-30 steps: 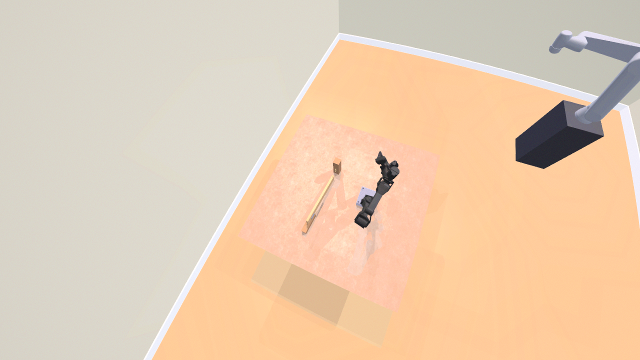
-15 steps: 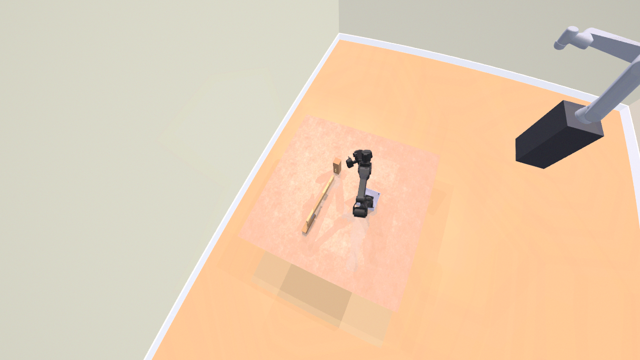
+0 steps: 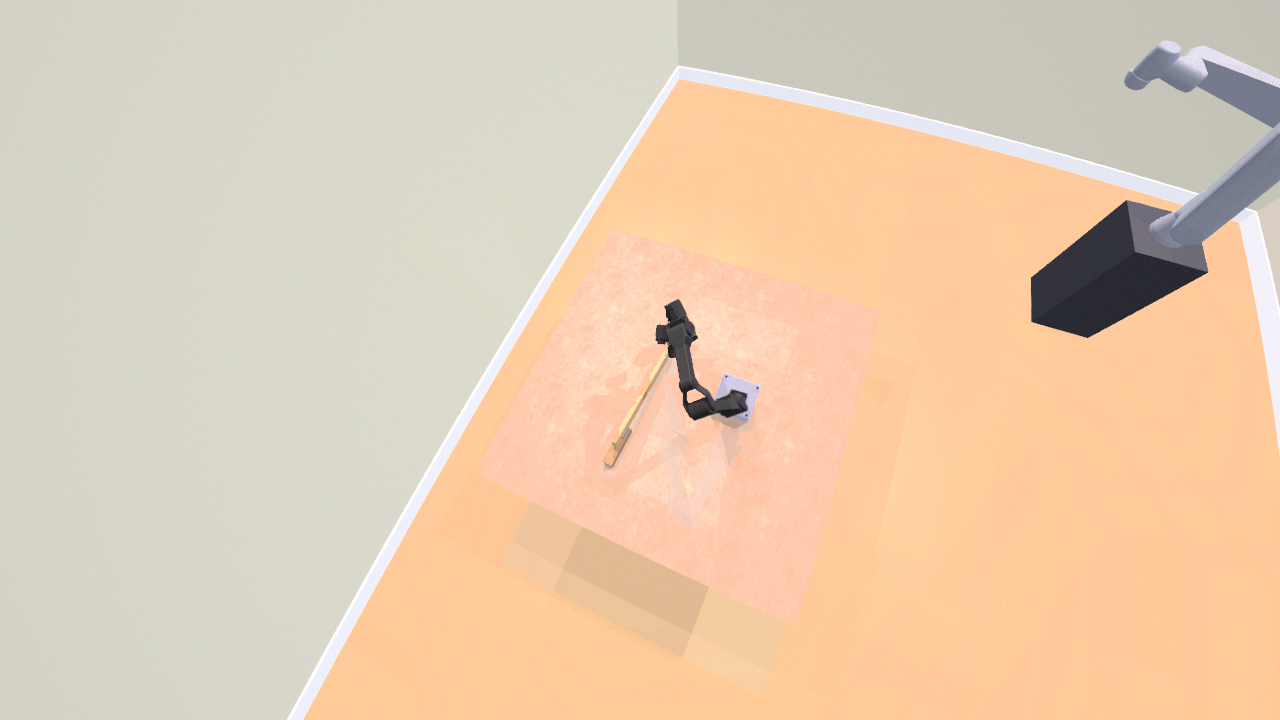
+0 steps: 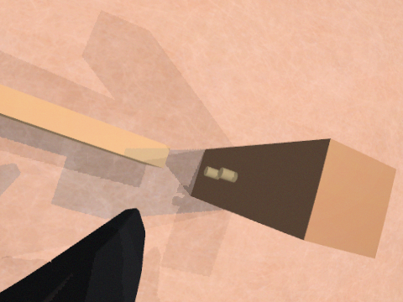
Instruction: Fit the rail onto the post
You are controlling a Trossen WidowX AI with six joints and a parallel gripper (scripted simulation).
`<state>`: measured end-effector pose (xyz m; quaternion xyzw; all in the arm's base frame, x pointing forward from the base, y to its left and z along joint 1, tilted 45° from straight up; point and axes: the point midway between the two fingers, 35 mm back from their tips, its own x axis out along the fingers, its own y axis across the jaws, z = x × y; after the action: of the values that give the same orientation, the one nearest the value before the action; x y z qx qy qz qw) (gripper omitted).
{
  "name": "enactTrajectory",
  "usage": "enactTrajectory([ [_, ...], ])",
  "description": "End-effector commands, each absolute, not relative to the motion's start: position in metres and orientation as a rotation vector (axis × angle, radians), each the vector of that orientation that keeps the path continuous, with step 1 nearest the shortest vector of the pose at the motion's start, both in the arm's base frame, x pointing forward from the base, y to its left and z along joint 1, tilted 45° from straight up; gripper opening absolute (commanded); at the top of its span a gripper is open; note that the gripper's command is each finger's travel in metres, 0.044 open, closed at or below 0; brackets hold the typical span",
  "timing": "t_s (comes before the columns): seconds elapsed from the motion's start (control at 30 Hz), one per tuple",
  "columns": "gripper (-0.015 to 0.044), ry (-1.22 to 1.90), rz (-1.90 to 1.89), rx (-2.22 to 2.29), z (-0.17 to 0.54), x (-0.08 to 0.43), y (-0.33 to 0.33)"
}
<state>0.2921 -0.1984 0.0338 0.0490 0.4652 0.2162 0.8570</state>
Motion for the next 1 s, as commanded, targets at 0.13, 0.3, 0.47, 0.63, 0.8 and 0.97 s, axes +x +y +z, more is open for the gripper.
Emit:
enactTrajectory([
  [0.13,0.0440,0.789,1.153,-0.403,0.023,0.337,-0.090],
  [0.3,0.0440,0.670,1.369,-0.549,0.016,0.337,-0.056],
  [0.47,0.0440,0.667,1.373,-0.552,0.016,0.336,-0.056],
  [0.63,0.0440,0.668,1.373,-0.552,0.014,0.336,-0.054],
  [0.8,0.0440,0.668,1.373,-0.553,0.008,0.338,-0.049],
  [0.97,0.0440,0.668,1.372,-0.553,0.002,0.339,-0.043],
])
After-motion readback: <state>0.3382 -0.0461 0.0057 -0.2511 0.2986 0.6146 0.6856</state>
